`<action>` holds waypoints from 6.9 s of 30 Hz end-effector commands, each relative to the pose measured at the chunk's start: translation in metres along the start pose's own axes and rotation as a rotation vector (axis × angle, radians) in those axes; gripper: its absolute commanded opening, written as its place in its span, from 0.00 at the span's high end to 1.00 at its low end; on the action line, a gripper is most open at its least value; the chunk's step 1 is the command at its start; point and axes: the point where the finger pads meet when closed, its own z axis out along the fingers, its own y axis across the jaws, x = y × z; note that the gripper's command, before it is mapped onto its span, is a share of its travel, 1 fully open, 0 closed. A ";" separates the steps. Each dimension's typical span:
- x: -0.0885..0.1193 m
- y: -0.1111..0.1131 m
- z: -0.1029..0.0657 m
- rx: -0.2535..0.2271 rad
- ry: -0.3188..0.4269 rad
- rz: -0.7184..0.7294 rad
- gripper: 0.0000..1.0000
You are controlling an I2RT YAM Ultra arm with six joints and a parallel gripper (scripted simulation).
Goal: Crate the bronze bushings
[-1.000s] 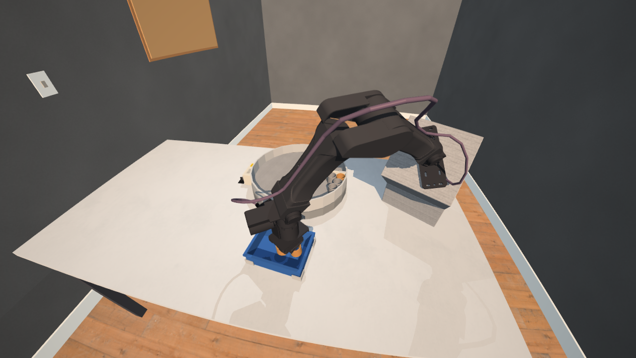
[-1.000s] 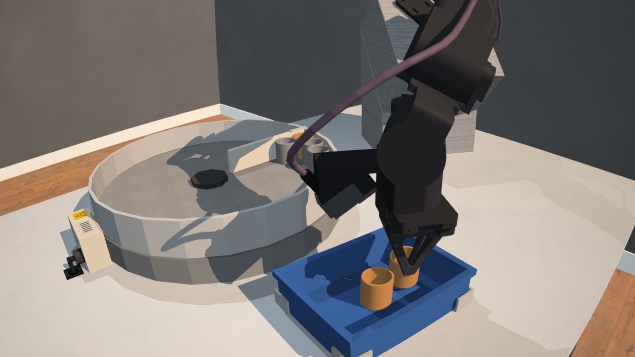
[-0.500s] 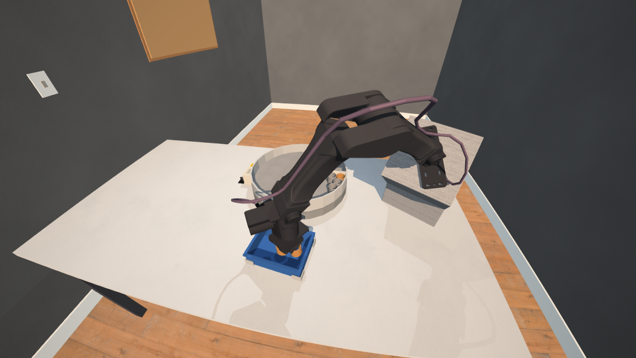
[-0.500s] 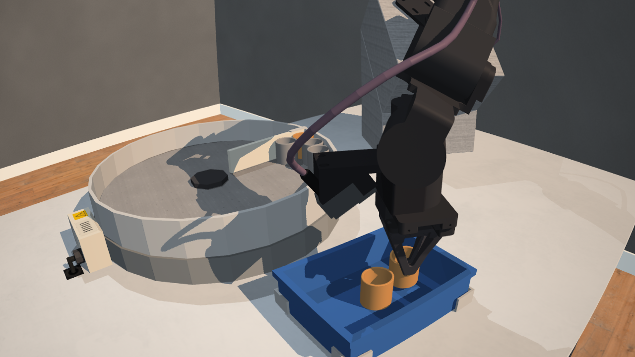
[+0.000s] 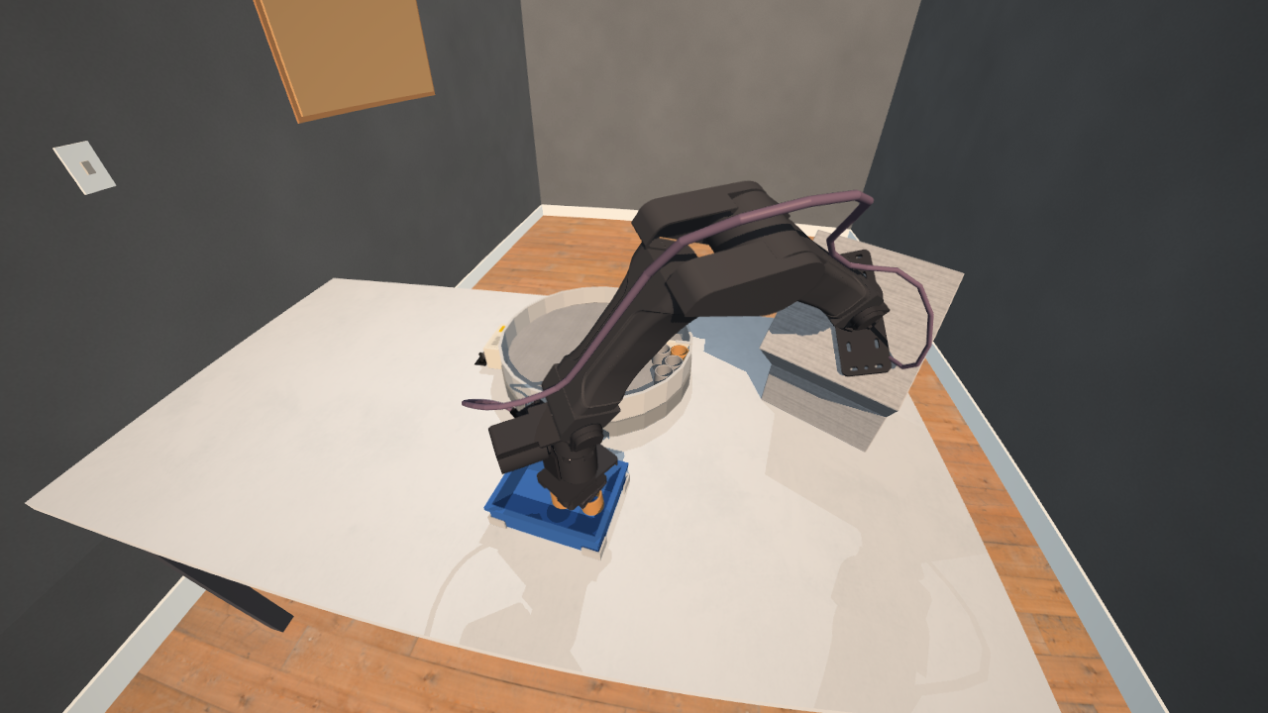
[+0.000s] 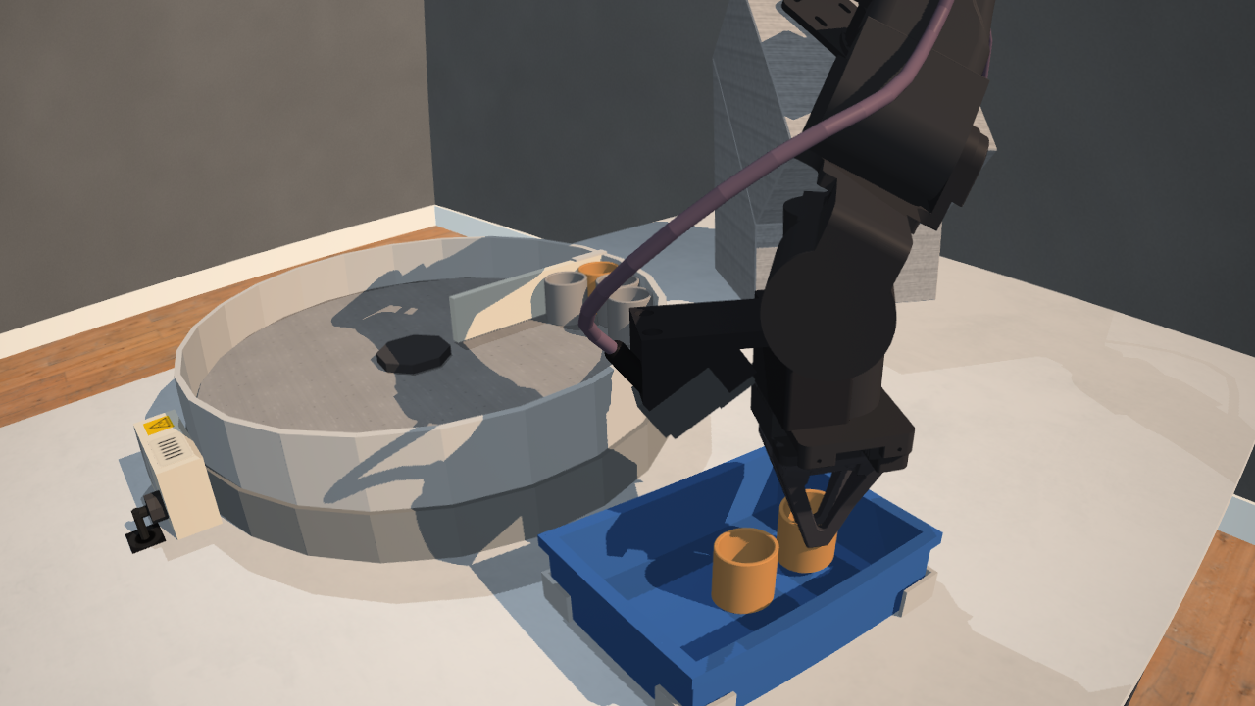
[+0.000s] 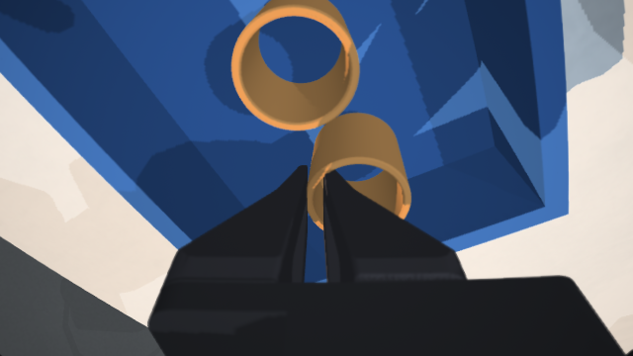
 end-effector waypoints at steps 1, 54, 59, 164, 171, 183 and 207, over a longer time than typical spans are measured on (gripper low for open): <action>-0.012 0.011 -0.011 -0.018 -0.034 0.008 1.00; -0.014 0.010 -0.008 -0.009 -0.030 0.010 1.00; -0.014 0.010 -0.008 -0.009 -0.030 0.010 1.00; -0.006 -0.007 0.008 0.011 -0.016 0.015 1.00; -0.006 -0.007 0.008 0.011 -0.016 0.015 1.00; -0.006 -0.007 0.008 0.011 -0.016 0.015 1.00; -0.001 0.000 -0.002 -0.005 -0.019 0.005 1.00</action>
